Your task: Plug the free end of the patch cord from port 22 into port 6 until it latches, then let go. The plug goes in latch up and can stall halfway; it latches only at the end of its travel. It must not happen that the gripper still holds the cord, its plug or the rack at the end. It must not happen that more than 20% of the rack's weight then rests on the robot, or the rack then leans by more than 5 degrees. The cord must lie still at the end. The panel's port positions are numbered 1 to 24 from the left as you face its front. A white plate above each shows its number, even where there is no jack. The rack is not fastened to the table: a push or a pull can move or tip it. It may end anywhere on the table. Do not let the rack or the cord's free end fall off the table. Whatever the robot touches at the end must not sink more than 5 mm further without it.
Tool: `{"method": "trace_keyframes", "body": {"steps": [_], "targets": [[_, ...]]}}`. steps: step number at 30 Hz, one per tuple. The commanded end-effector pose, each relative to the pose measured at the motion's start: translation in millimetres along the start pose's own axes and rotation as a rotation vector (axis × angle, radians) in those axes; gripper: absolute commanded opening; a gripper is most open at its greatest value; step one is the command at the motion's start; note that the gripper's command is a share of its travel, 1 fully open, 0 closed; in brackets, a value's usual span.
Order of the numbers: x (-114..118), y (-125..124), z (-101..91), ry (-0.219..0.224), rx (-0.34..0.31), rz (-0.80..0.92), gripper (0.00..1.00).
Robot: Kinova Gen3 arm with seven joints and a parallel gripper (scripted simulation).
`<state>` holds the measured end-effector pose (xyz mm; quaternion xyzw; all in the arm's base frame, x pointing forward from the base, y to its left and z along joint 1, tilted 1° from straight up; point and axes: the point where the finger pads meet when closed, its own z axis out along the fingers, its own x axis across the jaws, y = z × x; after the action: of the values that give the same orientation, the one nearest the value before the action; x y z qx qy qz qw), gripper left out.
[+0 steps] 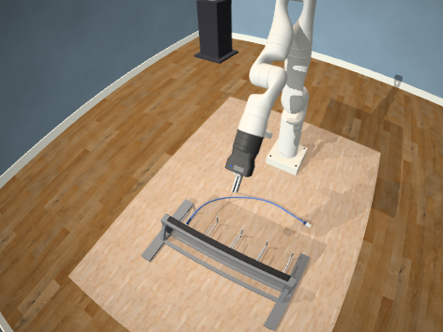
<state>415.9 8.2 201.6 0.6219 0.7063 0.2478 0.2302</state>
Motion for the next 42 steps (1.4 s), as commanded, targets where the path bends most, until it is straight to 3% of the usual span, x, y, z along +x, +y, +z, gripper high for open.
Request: {"method": "trace_keyframes", "body": {"steps": [1,42], "targets": [[-9.0,-0.2,-1.0,-0.015,-0.001,0.016,0.00],[-15.0,-0.4,-2.2,-0.014,-0.001,0.015,0.00]]}}
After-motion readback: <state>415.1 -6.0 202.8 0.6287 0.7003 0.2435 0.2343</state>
